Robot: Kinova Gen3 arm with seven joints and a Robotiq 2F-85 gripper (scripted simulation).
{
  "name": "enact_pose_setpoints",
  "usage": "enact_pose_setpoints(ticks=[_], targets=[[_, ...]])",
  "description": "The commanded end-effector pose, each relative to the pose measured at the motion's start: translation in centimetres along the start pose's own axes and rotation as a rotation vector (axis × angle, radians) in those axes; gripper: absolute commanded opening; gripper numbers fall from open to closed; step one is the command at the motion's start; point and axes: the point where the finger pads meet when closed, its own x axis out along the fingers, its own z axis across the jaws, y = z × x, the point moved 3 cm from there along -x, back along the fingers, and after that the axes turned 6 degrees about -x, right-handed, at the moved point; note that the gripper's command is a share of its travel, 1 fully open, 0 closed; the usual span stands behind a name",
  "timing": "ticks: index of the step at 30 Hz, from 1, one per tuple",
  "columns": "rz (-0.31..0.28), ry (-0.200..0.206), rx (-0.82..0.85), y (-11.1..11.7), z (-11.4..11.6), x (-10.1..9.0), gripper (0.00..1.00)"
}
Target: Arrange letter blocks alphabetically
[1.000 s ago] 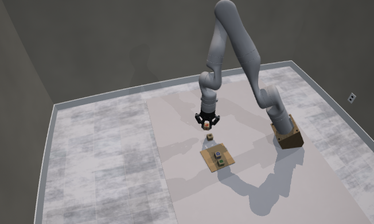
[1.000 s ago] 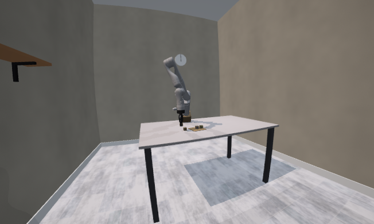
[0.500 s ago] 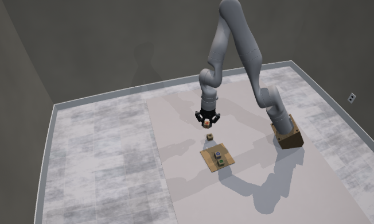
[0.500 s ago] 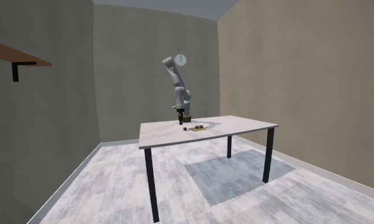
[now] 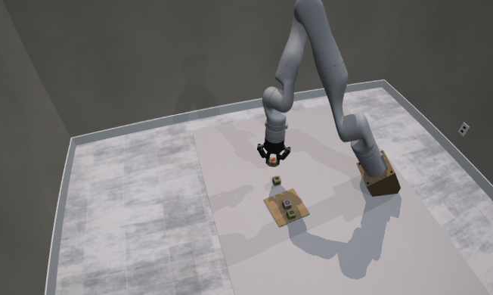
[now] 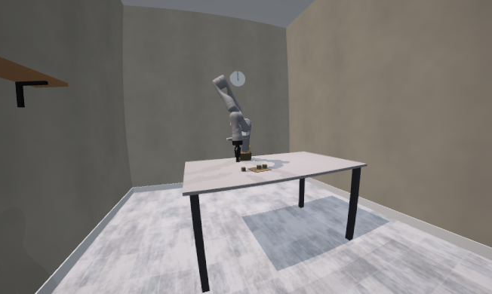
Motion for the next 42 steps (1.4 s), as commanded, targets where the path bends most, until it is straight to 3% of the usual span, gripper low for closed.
enact_pose_setpoints(ticks=[1, 42], targets=[[0.001, 0.003, 0.008, 0.2, 0.0, -0.2, 0.26], [0.001, 0.003, 0.008, 0.2, 0.0, -2.2, 0.26]])
